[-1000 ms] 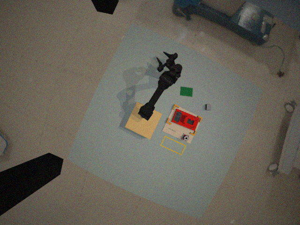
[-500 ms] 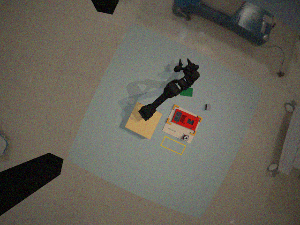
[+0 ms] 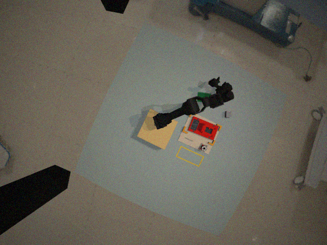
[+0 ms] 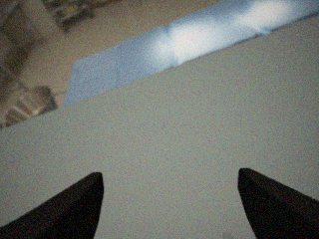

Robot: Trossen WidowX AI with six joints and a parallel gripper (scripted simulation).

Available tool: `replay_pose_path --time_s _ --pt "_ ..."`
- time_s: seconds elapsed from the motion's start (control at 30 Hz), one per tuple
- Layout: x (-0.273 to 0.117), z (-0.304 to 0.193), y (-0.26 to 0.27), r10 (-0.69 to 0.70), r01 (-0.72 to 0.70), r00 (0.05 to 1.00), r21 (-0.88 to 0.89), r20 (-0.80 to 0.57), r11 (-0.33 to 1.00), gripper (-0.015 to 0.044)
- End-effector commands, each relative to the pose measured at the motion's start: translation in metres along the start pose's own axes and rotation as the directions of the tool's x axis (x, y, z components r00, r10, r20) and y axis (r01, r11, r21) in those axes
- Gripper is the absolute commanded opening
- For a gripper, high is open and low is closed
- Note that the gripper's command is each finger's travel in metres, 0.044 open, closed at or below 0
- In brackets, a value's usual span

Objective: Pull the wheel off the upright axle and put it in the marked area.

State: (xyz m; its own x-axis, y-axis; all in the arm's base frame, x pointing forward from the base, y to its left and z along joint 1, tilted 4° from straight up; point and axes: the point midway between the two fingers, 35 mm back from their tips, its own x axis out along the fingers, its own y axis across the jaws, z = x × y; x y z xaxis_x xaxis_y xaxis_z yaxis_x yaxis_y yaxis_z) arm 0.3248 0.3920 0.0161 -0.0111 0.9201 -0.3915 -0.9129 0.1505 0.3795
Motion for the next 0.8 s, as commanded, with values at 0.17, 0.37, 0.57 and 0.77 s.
replay_pose_path --time_s 0.17,0.37,0.57,0.77 --pt "-0.075 -0.004 -0.080 -0.284 0.300 0.953 0.188 -0.108 0.935 0.0300" --pt "-0.135 -0.019 -0.117 -0.423 0.474 0.879 0.299 -0.221 0.828 0.0300" --pt "-0.200 -0.039 -0.140 -0.513 0.621 0.783 0.384 -0.353 0.684 0.0300" --pt "-0.268 -0.063 -0.146 -0.546 0.735 0.677 0.438 -0.493 0.517 0.0300"
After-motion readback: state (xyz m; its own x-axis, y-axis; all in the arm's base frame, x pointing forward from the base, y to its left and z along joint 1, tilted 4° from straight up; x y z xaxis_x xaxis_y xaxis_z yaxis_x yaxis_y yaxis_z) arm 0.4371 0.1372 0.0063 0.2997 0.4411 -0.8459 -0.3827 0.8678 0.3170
